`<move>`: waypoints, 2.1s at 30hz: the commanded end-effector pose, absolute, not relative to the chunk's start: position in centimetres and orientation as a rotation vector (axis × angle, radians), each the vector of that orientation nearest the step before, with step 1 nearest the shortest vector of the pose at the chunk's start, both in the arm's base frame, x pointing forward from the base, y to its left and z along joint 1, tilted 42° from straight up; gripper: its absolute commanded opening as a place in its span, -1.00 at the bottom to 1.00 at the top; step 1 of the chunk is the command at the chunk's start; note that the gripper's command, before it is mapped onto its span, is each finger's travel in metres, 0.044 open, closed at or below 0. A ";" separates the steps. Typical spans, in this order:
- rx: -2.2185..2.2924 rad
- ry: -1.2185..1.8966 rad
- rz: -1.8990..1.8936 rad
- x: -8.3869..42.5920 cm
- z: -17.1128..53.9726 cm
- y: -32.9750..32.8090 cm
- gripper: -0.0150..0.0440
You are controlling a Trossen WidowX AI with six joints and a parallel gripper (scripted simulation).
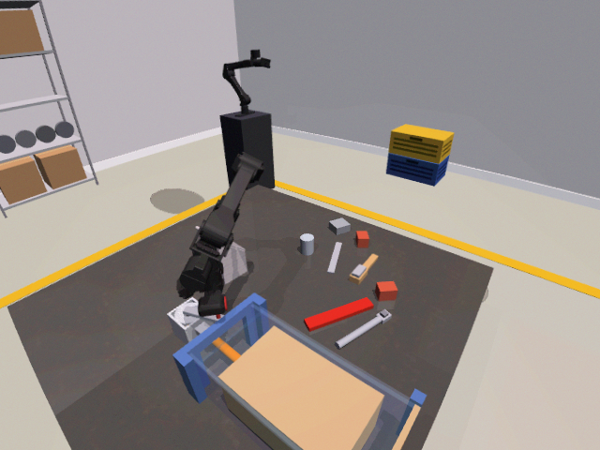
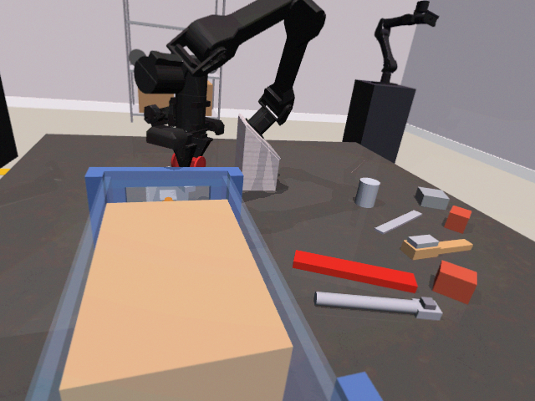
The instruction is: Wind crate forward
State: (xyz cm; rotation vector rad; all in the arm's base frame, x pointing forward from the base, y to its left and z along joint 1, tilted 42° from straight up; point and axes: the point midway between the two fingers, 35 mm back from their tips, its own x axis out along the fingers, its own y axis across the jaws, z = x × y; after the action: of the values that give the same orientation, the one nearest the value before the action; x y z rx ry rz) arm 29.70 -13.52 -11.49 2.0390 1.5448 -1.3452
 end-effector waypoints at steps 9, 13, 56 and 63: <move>2.042 1.592 -1.363 27.8 -10.2 -11.4 -0.49; 2.042 1.593 -1.364 27.3 -9.9 -11.1 -0.49; 2.041 1.595 -1.369 21.2 -8.6 -9.7 -0.49; 2.041 1.595 -1.370 20.2 -8.7 -9.7 -0.49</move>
State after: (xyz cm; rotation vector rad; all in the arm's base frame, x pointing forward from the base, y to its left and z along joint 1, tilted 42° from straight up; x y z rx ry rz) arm 21.81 -9.92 -8.48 2.0606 1.5741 -1.3261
